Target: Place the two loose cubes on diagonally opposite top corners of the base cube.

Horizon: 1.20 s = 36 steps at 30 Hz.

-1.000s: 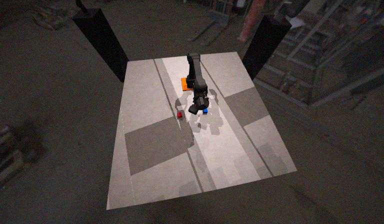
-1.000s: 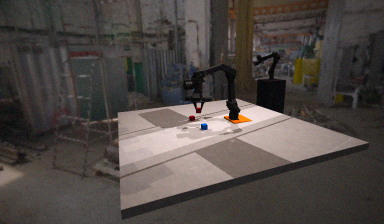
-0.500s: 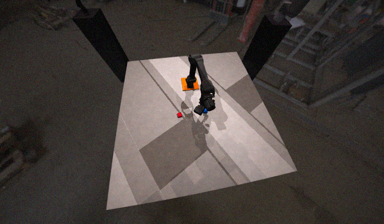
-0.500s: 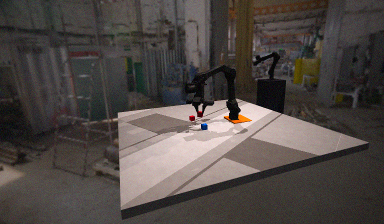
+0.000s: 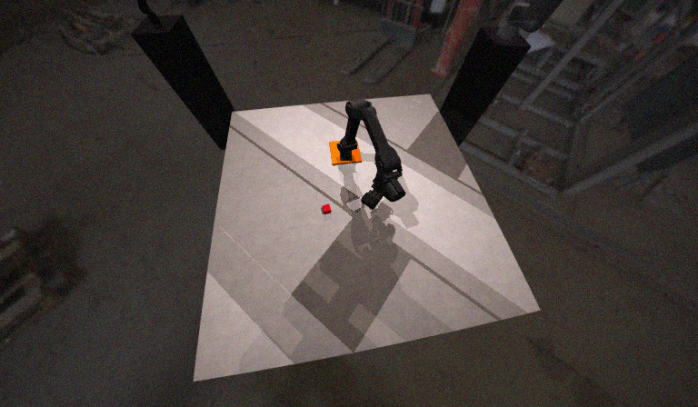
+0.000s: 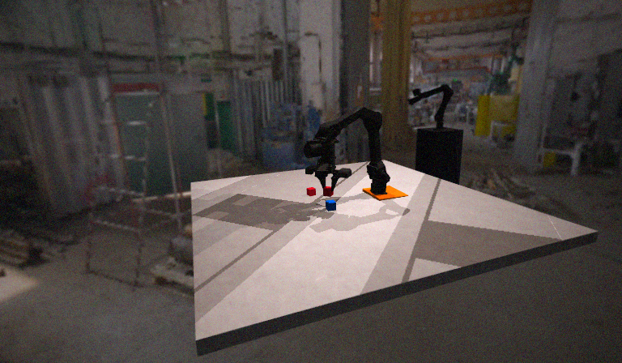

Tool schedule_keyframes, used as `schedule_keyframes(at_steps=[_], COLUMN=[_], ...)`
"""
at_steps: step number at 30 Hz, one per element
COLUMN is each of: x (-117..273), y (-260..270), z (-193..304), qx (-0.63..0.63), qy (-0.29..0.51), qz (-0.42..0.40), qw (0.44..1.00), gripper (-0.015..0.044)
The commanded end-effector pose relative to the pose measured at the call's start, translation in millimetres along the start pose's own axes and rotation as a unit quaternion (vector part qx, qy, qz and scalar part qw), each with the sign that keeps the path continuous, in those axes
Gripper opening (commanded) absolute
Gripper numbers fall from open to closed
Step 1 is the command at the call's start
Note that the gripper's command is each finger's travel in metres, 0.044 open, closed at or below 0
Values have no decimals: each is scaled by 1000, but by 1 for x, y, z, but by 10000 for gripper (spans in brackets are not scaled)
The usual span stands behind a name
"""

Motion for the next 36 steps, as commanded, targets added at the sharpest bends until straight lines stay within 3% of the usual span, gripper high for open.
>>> schedule_keyframes(at_steps=[1,36], x=[-4,-30], y=[3,4], z=[-2,-2], qx=[-9,-10], qy=[2,2], qz=[-3,-3], qw=[1000,1000], gripper=[105,105])
Point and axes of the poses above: the point midway between the two fingers, 35 mm back from their tips, its own x axis back along the fingers, its own y axis across the jaws, z = x × y, the point moved 4 cm from there along x, back along the fingers, and after that the axes turned 10 degrees about -x, right-handed, at the moved point
